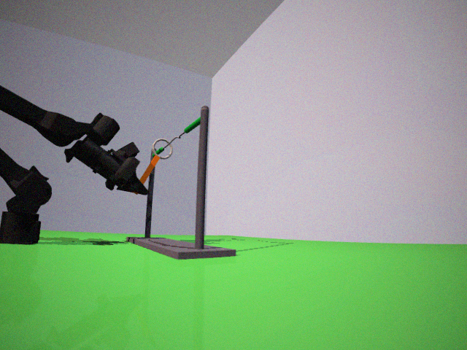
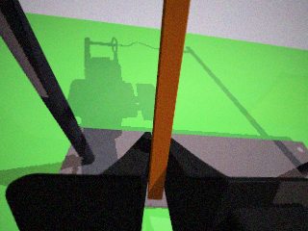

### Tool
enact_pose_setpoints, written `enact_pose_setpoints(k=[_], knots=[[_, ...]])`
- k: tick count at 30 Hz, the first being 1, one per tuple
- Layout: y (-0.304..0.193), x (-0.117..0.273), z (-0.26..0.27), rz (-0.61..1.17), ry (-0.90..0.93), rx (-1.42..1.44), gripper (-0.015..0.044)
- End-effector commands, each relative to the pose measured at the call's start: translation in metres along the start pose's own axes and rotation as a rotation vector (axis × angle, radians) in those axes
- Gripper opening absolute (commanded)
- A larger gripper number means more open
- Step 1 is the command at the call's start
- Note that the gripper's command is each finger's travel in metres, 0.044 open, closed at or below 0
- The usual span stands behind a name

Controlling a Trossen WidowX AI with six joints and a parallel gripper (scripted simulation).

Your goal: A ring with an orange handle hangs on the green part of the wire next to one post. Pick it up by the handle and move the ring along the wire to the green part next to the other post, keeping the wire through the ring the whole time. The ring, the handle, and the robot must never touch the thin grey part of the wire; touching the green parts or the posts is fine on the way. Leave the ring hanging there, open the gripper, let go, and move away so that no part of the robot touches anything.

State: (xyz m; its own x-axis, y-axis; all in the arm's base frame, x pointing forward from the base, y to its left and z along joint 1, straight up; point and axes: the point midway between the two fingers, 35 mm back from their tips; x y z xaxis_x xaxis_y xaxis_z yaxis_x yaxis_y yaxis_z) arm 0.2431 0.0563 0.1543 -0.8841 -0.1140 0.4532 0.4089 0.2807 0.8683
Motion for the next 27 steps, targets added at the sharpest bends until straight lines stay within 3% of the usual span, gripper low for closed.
enact_pose_setpoints(k=[1, 27], knots=[[0.000, -0.001, 0.004, 0.000, -0.001, -0.006, -0.0150], [-0.012, -0.010, 0.020, -0.005, 0.002, -0.008, -0.0150]])
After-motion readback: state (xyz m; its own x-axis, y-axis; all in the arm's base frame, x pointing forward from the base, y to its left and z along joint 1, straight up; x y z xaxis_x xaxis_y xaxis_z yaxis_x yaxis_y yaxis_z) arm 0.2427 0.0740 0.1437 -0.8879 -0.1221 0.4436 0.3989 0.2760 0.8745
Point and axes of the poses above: the point midway between the two fingers, 35 mm back from their tips, its own x axis back along the fingers, its own z axis across the jaws, y = z × x, and after that the axes turned 14 degrees about x, right-handed
